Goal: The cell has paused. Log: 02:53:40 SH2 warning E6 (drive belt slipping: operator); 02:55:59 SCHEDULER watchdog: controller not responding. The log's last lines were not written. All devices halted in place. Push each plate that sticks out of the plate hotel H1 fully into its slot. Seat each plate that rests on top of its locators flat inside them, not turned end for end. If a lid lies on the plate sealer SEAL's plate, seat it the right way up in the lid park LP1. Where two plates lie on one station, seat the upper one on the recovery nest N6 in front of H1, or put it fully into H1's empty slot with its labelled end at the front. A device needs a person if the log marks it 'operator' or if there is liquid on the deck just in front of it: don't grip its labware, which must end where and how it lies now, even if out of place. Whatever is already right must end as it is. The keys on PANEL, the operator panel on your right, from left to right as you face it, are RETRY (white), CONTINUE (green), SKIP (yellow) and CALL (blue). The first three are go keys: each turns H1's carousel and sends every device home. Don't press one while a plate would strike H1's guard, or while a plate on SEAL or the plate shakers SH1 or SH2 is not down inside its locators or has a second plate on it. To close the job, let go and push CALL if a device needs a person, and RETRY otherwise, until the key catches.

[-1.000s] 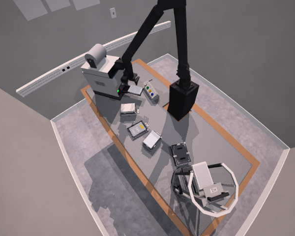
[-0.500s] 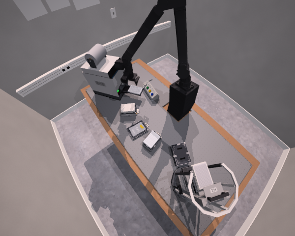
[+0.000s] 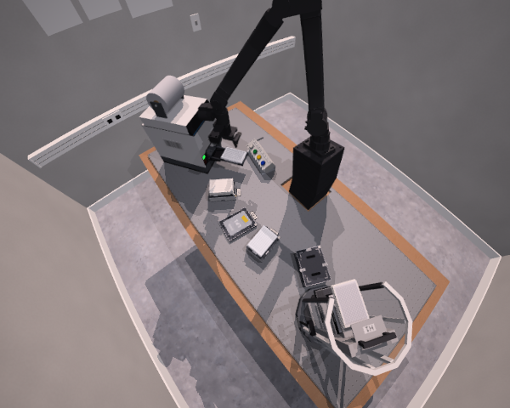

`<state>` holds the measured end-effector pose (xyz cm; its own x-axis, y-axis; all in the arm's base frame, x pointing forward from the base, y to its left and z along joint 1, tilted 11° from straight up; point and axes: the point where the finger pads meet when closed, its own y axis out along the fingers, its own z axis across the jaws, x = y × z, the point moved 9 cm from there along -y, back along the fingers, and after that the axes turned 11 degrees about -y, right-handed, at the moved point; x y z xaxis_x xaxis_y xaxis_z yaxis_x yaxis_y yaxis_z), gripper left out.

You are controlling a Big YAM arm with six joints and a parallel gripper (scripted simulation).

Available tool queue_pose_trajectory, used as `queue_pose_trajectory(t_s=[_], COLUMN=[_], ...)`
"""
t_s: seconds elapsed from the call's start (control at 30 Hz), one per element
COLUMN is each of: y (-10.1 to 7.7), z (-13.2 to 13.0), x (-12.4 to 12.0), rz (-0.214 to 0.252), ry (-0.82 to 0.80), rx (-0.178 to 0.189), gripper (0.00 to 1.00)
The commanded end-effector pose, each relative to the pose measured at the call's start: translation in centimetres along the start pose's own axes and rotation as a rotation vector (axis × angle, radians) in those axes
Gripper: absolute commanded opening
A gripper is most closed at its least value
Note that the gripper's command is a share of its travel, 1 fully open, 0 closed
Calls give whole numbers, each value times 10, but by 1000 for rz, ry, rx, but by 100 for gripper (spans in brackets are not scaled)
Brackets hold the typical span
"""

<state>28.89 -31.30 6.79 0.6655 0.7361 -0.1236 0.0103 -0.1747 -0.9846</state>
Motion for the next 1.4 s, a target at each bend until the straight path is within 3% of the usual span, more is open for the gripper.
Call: queue_pose_trajectory(t_s=[0.0,0.23,0.37,1.17,1.3,1.37], y=[-23,-25,-9,-10,-10,-8], z=[-19,-23,-22,-33,-33,-35], x=[1,16,31,106,106,94], rz=[4,0,-1,-14,-15,-12], ry=[4,139,267,1001,1067,1159], rx=[-66,-67,-28,-27,-26,-25], gripper=[100,100,100,100,100,100])
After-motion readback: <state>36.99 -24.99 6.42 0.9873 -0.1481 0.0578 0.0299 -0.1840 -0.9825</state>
